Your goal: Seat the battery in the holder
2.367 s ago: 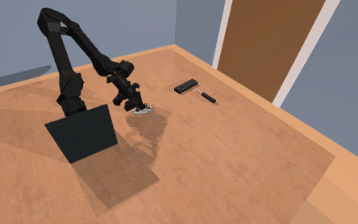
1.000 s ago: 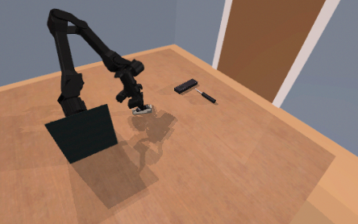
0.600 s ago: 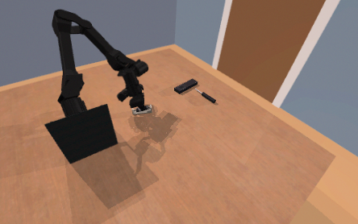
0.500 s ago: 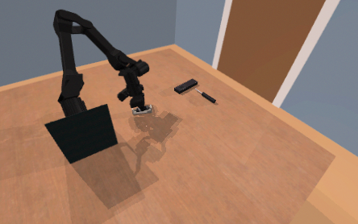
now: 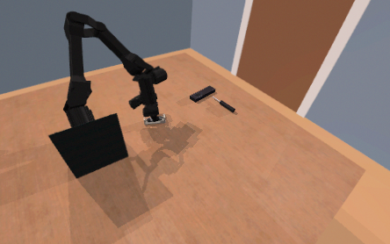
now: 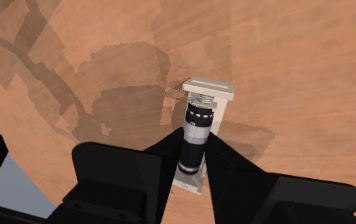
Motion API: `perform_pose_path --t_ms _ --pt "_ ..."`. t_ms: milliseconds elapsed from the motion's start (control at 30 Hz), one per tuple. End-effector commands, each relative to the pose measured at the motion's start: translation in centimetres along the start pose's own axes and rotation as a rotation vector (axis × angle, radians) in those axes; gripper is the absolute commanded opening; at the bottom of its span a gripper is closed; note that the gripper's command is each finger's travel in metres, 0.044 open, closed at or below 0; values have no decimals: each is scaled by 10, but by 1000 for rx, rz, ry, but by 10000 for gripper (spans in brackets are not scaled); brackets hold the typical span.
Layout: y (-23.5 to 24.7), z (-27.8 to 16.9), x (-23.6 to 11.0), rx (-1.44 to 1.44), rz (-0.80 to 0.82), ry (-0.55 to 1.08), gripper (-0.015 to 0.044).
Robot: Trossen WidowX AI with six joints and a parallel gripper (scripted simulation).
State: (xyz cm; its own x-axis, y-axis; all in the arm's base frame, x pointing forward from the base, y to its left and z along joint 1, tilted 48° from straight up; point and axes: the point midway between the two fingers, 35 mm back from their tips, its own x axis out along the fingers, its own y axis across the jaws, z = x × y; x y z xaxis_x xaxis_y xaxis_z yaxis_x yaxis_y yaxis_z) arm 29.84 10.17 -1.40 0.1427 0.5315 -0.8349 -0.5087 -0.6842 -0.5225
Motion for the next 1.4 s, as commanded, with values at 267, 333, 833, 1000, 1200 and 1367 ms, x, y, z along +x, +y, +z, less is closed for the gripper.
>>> perform_pose_path --t_ms 267,333,833,1000,1200,1367 --pt "-2 0 1 -8 2 -72 63" --pt "-2 0 1 -8 2 -73 63" --pt "-3 -11 2 -10 7 -83 63" --pt "-3 -14 2 -10 11 -86 63" --pt "-4 -14 2 -11 14 -88 63" --pt "-4 -14 2 -11 17 -92 63"
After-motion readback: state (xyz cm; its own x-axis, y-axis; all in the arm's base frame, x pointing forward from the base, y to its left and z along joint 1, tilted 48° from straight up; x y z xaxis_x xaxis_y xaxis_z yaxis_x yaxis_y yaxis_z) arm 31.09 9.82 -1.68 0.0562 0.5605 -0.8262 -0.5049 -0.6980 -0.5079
